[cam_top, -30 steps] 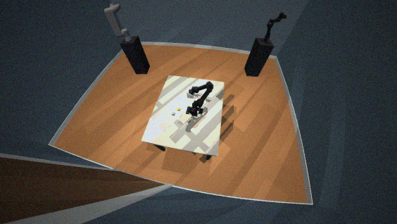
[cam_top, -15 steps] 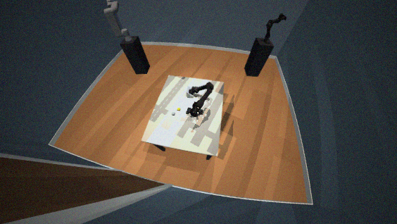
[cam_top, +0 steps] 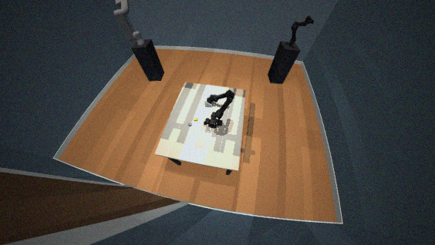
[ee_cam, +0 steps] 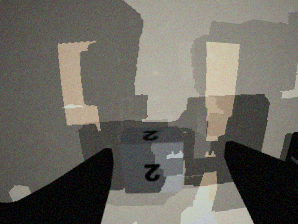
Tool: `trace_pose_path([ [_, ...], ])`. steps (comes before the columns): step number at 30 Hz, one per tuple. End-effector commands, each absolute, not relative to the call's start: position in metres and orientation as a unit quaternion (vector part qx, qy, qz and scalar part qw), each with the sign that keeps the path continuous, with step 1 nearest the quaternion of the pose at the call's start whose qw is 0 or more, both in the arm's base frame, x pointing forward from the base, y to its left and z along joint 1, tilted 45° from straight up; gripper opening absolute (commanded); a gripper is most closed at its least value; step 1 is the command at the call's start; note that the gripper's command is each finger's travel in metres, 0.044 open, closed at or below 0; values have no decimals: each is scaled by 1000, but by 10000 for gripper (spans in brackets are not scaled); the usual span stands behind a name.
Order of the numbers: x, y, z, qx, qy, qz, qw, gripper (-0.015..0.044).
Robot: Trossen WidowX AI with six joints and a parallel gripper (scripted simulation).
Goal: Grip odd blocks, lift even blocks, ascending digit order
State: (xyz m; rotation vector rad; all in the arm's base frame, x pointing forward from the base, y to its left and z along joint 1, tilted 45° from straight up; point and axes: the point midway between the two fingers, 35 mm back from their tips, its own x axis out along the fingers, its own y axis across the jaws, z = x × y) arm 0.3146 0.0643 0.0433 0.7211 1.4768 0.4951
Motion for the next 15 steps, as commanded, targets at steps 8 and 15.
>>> trace_pose_path([
  [8, 315, 65, 43, 320, 651, 218, 653, 120],
  [15, 315, 65, 43, 320, 651, 218, 653, 120],
])
